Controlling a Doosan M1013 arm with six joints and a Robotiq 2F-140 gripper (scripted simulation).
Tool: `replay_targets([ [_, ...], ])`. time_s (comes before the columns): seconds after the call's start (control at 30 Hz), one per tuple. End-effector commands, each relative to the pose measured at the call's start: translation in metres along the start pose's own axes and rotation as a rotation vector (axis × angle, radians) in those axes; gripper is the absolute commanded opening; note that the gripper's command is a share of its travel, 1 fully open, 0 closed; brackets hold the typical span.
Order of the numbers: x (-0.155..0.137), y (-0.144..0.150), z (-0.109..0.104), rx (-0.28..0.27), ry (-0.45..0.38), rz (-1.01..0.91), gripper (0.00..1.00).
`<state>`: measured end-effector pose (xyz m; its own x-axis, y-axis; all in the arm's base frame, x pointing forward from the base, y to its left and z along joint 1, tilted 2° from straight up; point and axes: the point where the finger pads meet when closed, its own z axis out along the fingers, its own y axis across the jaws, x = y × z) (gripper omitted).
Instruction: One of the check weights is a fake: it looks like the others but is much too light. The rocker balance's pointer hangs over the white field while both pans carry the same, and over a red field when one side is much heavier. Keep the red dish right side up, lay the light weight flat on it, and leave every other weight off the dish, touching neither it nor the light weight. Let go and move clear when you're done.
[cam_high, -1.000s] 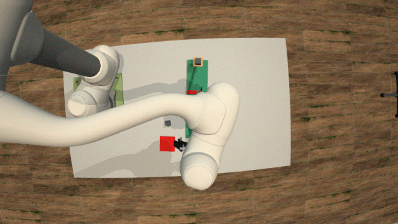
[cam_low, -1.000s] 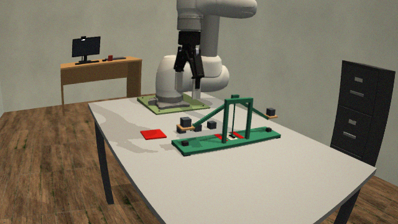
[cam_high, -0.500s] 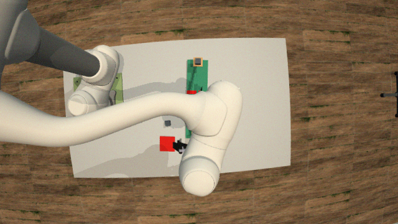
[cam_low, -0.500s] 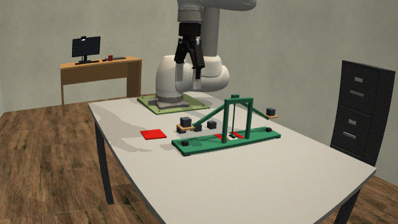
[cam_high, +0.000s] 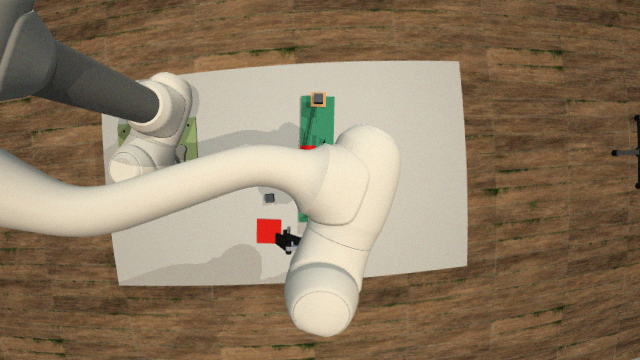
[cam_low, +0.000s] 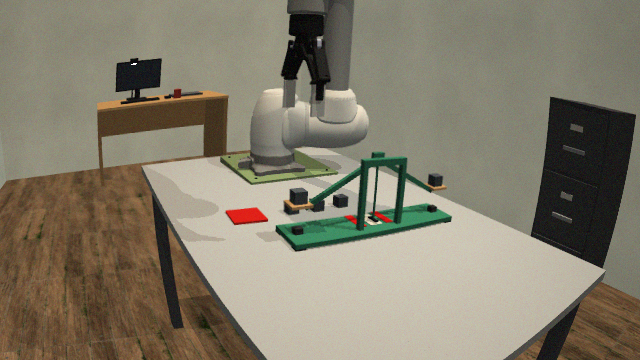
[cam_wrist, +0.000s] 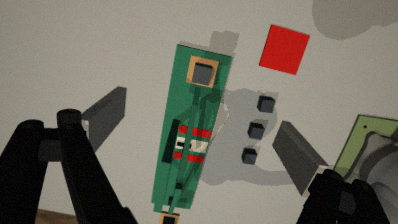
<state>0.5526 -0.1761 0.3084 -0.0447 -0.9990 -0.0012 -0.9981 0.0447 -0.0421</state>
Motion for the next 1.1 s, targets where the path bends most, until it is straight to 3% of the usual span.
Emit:
replay_targets([
  [0.0,0.0,0.001,-0.001,0.0,0.0,0.0,1.0],
  [0.27,-0.009,0.018,-0.001,0.0,0.0,0.0,1.0],
  [0.57,-0.041,0.087,-0.001,0.0,0.0,0.0,1.0],
  [0.63,-0.041,0.087,-0.001,0.0,0.0,0.0,1.0],
  [0.87,-0.067,0.142,-0.001,0.0,0.0,0.0,1.0],
  [1.07,-0.078,0.167,-0.001,0.0,0.0,0.0,1.0],
])
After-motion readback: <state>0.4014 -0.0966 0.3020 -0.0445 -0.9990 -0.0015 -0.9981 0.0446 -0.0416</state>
